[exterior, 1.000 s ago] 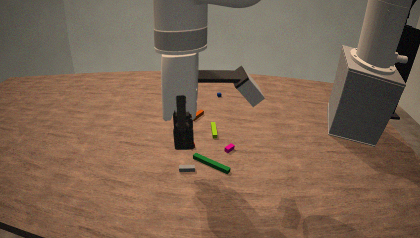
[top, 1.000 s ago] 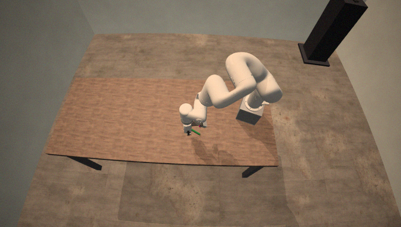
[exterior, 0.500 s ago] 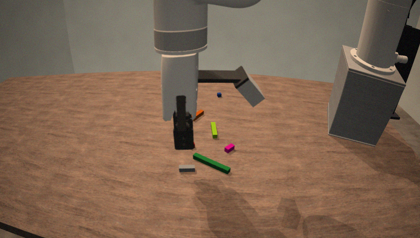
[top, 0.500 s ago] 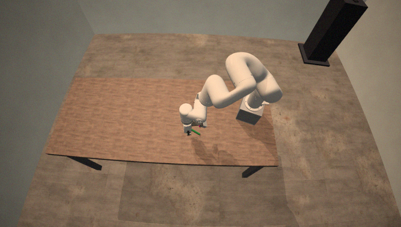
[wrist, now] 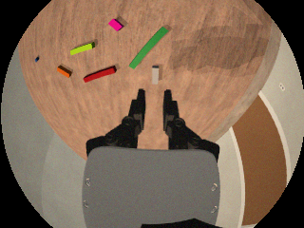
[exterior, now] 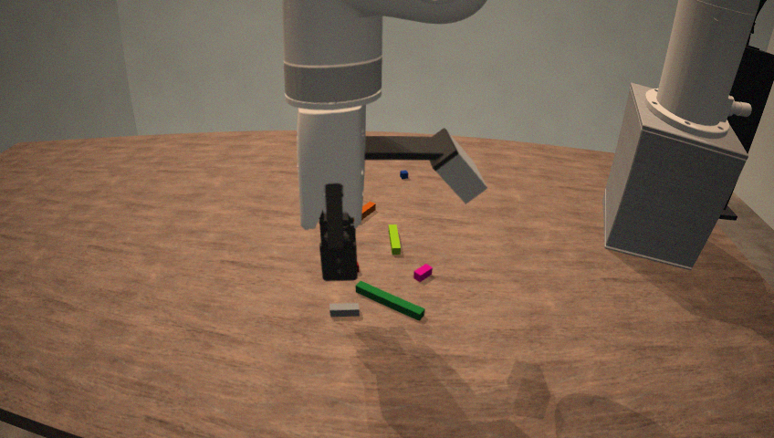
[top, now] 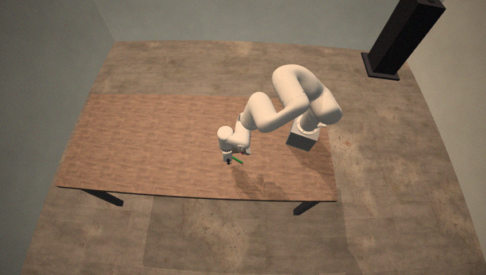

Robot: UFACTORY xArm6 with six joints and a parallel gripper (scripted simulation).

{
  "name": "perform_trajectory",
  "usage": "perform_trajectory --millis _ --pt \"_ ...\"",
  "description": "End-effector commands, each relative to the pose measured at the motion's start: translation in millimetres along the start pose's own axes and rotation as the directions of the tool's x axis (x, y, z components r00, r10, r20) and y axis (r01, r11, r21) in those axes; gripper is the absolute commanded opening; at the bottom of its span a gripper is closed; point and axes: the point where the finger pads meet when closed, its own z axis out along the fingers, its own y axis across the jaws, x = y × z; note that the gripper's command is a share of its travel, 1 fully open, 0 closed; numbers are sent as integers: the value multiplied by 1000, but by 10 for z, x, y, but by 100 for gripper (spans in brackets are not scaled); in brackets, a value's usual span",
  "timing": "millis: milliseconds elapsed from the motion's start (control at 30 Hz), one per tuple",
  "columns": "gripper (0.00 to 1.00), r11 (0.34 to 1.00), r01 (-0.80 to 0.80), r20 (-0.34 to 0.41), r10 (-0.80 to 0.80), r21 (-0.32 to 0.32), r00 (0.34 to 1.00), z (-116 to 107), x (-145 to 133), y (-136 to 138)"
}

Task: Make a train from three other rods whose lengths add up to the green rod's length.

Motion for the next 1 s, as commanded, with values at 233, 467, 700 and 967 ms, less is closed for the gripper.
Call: perform_trajectory --millis 233,467,700,967 --pt "24 1000 0 4 0 -1 1000 130 -15 2" --pt "24 1000 0 4 0 -1 1000 246 -15 0" --pt "24 1000 0 4 0 -1 1000 335 -15 -1" --pt "24 1000 0 4 0 -1 1000 410 -15 -2"
